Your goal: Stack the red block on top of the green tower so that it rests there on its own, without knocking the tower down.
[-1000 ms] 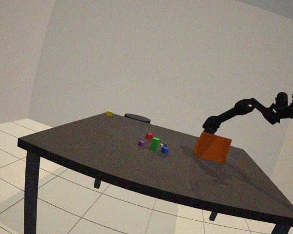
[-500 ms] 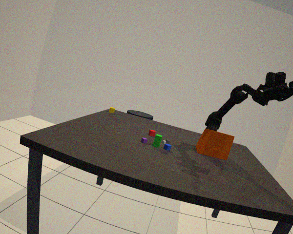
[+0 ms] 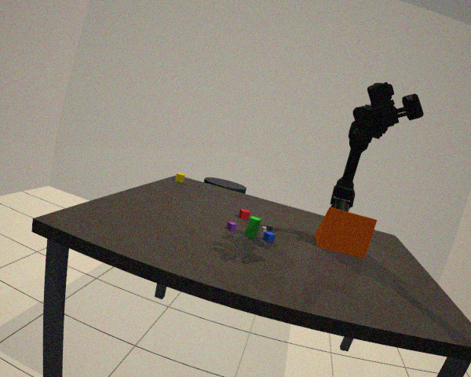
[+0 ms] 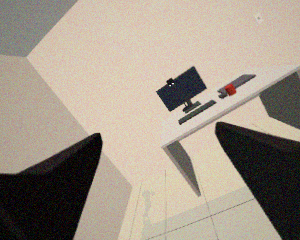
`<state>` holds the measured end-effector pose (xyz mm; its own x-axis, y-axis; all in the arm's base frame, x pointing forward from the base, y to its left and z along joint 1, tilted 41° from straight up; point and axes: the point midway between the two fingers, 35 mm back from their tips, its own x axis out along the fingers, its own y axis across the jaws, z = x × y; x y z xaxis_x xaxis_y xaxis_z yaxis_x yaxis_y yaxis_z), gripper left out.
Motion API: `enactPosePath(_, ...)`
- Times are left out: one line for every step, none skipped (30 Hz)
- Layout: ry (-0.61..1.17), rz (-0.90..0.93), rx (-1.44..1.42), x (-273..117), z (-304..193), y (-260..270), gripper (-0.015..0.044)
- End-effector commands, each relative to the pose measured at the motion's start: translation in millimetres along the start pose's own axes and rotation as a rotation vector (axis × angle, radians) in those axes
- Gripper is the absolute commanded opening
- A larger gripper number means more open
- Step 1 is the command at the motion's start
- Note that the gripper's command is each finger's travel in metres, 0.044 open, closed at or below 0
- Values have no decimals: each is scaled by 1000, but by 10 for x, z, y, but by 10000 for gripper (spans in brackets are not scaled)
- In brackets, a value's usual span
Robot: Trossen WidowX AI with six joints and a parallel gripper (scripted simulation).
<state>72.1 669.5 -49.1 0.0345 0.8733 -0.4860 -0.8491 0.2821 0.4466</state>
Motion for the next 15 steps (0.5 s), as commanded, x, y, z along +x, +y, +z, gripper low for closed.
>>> enactPosePath(-1, -158, -5, -205, 331, -638, 440)
enactPosePath(1, -194, -4, -261, 391, -788, 440)
enactPosePath(5, -229, -3, -322, 447, -937, 440)
enactPosePath(9, -265, -2, -387, 500, -1085, 440)
enactPosePath(14, -300, -1, -457, 551, -1232, 440)
enactPosePath(20, -335, 1, -532, 598, -1378, 440)
enactPosePath(26, -371, 2, -611, 643, -1523, 440)
enactPosePath(33, -406, 4, -695, 684, -1666, 440)
enactPosePath(41, -440, 7, -783, 722, -1808, 440)
enactPosePath(50, -475, 9, -875, 756, -1948, 440)
enactPosePath(59, -510, 12, -972, 788, -2086, 440)
enactPosePath(69, -544, 15, -1073, 816, -2222, 440)
enactPosePath(80, -578, 18, -1178, 841, -2355, 440)
enactPosePath(91, -612, 22, -1286, 863, -2486, 440)
enactPosePath(104, -645, 26, -1399, 881, -2614, 440)
